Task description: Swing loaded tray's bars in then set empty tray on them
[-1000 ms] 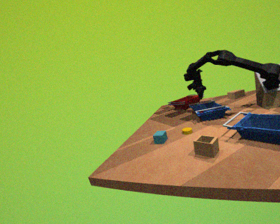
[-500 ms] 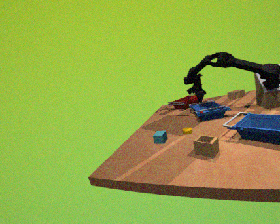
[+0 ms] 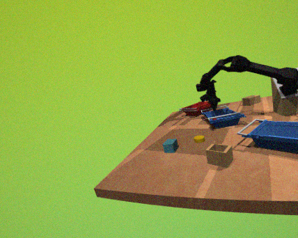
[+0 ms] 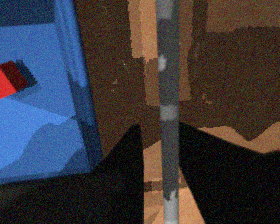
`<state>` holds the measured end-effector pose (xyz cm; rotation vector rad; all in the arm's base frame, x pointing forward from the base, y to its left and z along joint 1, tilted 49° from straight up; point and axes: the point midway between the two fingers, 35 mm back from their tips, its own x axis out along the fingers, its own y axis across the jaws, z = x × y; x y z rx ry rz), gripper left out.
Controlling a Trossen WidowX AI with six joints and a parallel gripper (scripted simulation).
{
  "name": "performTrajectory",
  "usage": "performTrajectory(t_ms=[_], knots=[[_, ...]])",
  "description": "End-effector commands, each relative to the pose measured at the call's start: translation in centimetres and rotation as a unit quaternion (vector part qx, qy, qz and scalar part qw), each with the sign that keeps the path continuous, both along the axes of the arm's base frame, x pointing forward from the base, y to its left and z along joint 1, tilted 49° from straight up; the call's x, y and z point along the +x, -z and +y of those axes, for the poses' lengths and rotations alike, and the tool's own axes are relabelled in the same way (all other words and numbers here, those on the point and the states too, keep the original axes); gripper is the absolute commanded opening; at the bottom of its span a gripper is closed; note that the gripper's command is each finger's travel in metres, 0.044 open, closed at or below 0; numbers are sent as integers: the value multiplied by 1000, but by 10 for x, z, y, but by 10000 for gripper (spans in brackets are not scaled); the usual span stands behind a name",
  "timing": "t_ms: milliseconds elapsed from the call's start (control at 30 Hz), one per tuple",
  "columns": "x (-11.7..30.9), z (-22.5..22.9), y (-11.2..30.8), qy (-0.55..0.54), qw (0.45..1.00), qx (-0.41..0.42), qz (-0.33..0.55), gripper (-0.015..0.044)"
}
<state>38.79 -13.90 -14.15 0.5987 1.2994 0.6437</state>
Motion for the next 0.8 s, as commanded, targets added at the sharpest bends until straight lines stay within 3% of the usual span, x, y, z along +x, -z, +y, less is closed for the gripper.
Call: performTrajectory(t_ms=[0, 767], knots=[[-2, -4, -18, 3, 1000, 2, -2, 83], [-6, 44, -52, 3, 1000, 4, -1, 83]])
